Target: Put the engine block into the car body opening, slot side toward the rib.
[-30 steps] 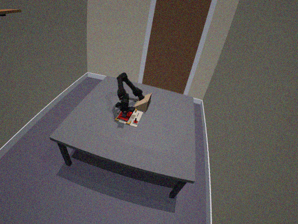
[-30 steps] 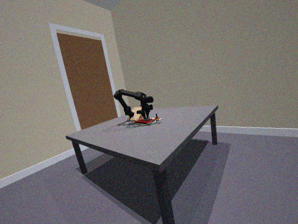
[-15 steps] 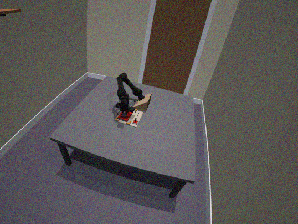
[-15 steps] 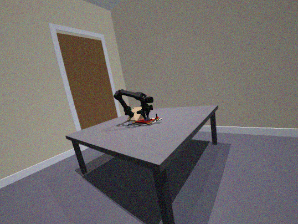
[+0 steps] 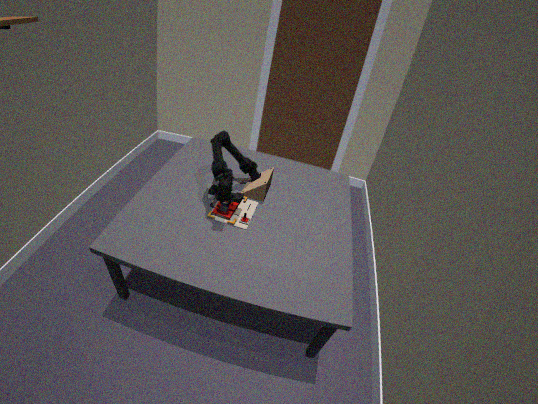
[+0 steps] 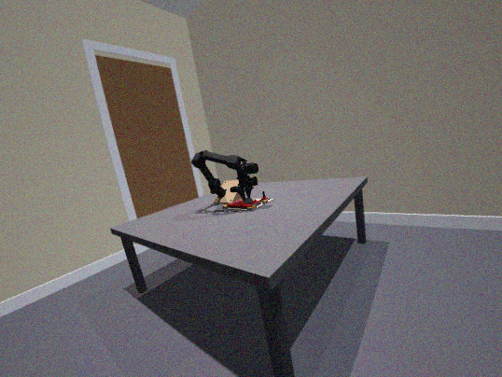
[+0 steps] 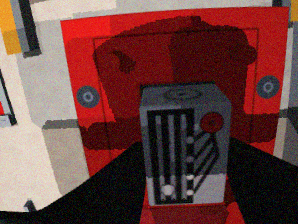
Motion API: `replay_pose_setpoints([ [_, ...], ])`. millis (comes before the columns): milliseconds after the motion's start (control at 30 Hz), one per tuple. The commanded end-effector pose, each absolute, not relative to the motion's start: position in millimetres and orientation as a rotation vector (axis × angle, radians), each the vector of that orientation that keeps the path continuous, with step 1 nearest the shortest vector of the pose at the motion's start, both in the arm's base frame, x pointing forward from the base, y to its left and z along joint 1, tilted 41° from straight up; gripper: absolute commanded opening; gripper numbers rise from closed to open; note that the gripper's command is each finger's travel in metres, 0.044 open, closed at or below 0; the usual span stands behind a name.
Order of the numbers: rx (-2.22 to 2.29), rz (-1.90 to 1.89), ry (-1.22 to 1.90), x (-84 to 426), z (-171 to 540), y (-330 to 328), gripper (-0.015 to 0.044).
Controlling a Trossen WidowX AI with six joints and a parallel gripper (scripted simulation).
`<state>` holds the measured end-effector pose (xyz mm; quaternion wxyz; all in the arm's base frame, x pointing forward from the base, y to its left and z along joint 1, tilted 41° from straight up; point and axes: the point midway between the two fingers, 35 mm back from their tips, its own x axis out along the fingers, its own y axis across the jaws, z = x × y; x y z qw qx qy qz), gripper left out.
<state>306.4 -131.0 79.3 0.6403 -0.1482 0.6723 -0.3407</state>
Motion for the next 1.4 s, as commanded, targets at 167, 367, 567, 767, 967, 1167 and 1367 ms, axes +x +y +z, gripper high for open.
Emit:
replay_pose_setpoints([
  [167,-0.344,-0.775,1.534,306.4,78.0,-132.0,0.0158],
  [367,-0.344,-0.776,1.534,306.3,77.4,-132.5,0.0158],
  [567,-0.338,-0.777,1.533,306.2,77.8,-132.2,0.0263],
  [767,-0.338,-0.777,1.533,306.2,77.8,-132.2,0.0421],
  [967,-0.338,-0.777,1.533,306.2,77.8,-132.2,0.0440],
  [1167,-0.338,-0.777,1.533,306.2,77.8,-132.2,0.0440],
  [1367,-0.344,-0.775,1.534,308.2,87.3,-123.2,0.0440],
])
